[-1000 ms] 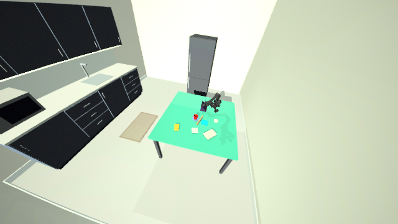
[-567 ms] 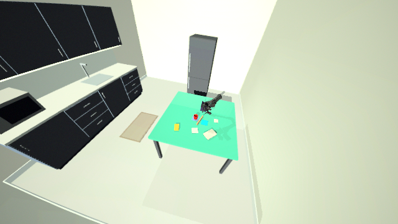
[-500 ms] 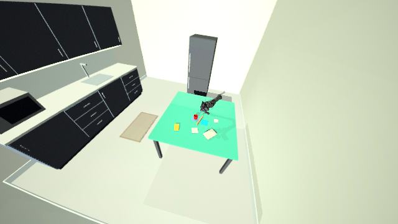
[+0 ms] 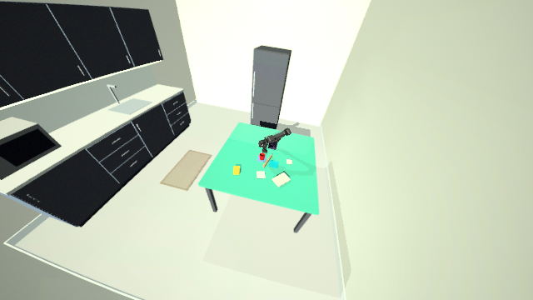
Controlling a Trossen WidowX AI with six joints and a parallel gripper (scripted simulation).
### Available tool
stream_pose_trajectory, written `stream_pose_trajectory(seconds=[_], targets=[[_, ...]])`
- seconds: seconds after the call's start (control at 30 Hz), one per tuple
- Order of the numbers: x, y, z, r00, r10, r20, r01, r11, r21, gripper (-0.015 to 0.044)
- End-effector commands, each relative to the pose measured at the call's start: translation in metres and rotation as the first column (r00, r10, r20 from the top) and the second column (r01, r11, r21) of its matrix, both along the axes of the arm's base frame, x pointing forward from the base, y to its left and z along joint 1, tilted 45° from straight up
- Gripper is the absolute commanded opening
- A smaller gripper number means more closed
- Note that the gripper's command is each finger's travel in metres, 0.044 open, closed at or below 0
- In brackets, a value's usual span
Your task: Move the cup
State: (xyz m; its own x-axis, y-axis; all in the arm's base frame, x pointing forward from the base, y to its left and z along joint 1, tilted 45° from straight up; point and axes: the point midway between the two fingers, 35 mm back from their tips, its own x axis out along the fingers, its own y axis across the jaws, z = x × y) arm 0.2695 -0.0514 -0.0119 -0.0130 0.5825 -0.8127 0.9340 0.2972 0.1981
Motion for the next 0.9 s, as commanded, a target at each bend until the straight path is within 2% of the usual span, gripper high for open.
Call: stream_pose_trajectory(seconds=[0.0,0.87], targets=[[-0.011,0.002,-0.008,0.973,-0.120,-0.196,0.146,0.982,0.124,0.0148],[-0.009,0.018,-0.026,0.973,-0.120,-0.195,0.146,0.982,0.123,0.0148]])
